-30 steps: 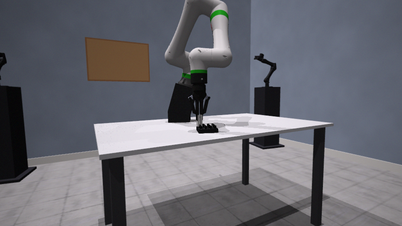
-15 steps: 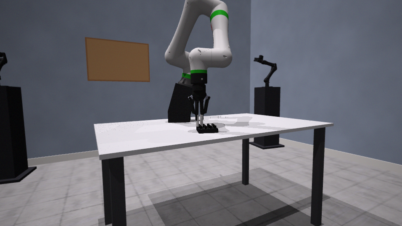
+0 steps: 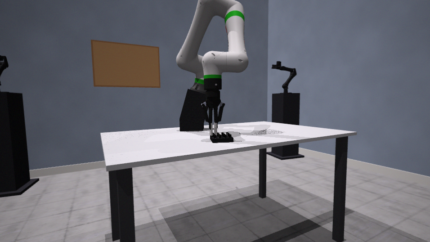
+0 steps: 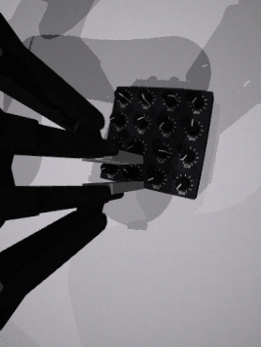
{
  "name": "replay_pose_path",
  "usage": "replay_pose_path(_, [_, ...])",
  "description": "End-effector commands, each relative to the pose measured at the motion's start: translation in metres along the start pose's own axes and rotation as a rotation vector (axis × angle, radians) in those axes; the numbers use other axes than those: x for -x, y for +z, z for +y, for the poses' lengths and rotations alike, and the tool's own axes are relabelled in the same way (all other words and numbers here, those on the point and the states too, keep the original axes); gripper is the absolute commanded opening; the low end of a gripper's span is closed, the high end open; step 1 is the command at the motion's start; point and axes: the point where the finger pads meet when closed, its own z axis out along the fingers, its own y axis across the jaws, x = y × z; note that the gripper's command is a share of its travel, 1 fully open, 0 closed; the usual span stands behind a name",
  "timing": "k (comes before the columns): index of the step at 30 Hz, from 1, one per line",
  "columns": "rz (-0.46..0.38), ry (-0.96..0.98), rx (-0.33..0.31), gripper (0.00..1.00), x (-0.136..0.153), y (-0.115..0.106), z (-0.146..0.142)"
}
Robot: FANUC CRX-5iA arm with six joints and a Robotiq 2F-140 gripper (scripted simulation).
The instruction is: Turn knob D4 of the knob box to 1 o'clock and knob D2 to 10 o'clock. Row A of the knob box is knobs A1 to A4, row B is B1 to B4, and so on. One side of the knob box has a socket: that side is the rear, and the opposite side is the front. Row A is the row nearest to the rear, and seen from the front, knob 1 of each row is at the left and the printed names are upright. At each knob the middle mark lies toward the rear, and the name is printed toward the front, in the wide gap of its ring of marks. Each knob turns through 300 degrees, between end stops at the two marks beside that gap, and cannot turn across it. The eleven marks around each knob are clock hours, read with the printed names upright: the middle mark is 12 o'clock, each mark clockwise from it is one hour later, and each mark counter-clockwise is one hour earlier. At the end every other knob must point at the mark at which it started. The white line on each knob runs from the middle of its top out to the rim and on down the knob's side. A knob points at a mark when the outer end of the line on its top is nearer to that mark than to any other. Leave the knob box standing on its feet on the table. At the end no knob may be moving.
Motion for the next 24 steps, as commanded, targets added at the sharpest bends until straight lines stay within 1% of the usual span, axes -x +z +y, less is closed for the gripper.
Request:
replay_pose_path(1, [0.000,0.000,0.000,0.12,0.000,0.000,0.000])
replay_pose_path(8, [0.000,0.000,0.000,0.12,0.000,-0.004,0.000])
replay_pose_path(15, [0.000,0.000,0.000,0.12,0.000,-0.022,0.000])
replay_pose_path(17, [0.000,0.000,0.000,0.12,0.000,-0.022,0.000])
replay_pose_path(24, [0.000,0.000,0.000,0.12,0.000,-0.037,0.000])
